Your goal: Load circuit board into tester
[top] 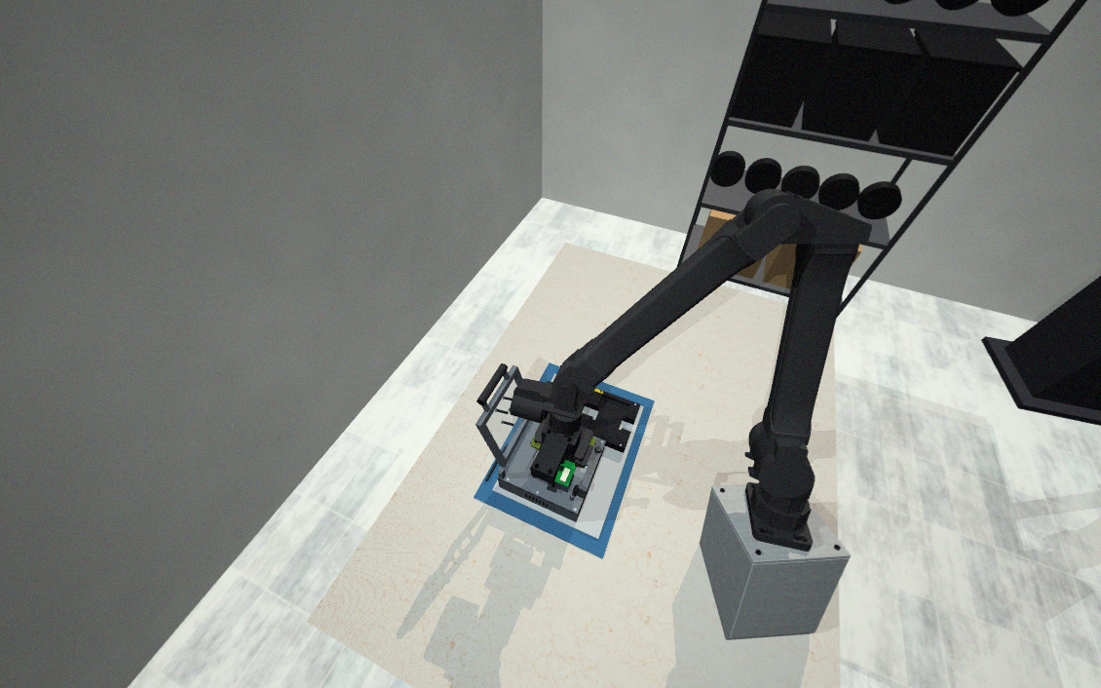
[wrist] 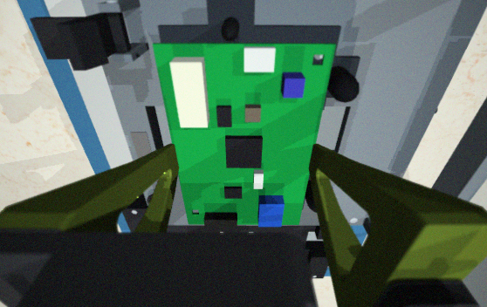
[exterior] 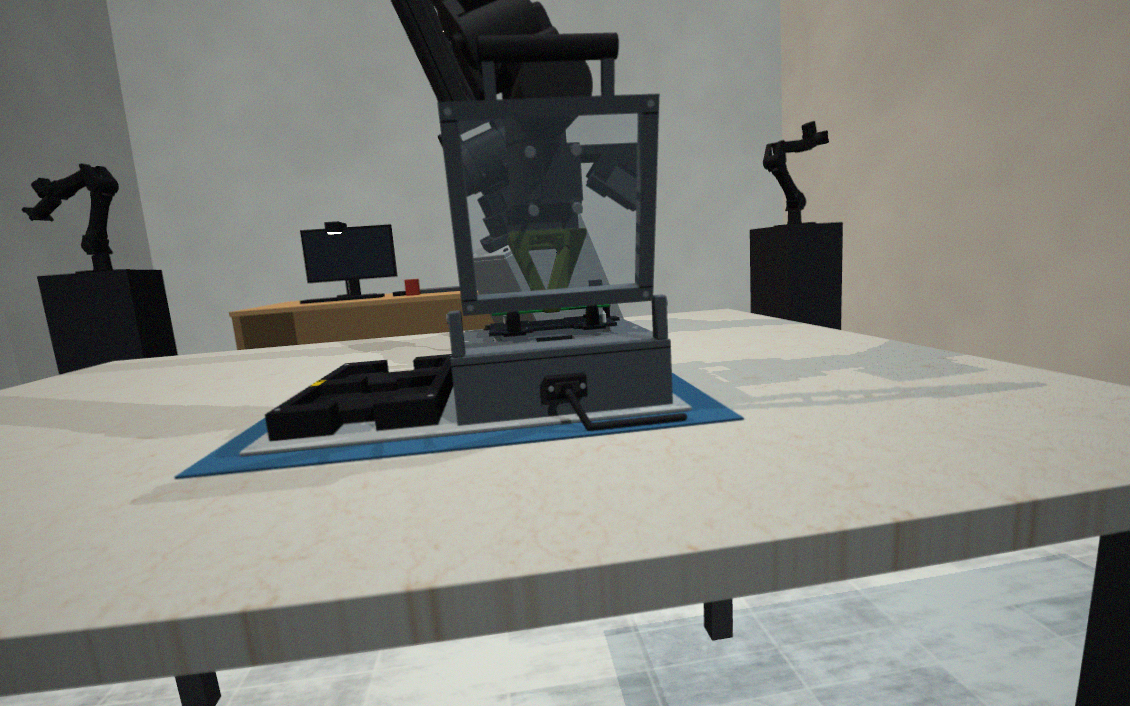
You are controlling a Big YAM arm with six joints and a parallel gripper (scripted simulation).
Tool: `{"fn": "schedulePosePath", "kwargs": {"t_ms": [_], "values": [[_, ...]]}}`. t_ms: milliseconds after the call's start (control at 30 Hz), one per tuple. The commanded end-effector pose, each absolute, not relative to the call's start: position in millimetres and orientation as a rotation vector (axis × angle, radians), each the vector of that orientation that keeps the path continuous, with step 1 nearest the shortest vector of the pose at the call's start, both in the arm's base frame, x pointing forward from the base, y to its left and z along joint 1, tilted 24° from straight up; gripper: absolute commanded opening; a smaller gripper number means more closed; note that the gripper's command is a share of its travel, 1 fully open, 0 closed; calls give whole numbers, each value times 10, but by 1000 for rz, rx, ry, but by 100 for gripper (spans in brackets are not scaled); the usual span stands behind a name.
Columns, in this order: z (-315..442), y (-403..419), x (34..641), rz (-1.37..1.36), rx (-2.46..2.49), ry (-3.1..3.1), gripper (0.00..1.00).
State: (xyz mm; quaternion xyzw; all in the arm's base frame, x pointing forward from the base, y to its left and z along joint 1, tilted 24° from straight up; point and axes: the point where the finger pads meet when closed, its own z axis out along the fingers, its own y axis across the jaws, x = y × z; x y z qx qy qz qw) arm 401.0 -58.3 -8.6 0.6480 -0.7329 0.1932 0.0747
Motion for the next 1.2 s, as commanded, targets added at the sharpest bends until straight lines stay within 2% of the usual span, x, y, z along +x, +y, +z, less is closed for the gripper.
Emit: {"fn": "schedulePosePath", "kwargs": {"t_ms": [0, 1167], "values": [[-37, -645, 4062, 599, 1946, -2216, 72], [-55, -647, 4100, 599, 1946, -2215, 72]]}}
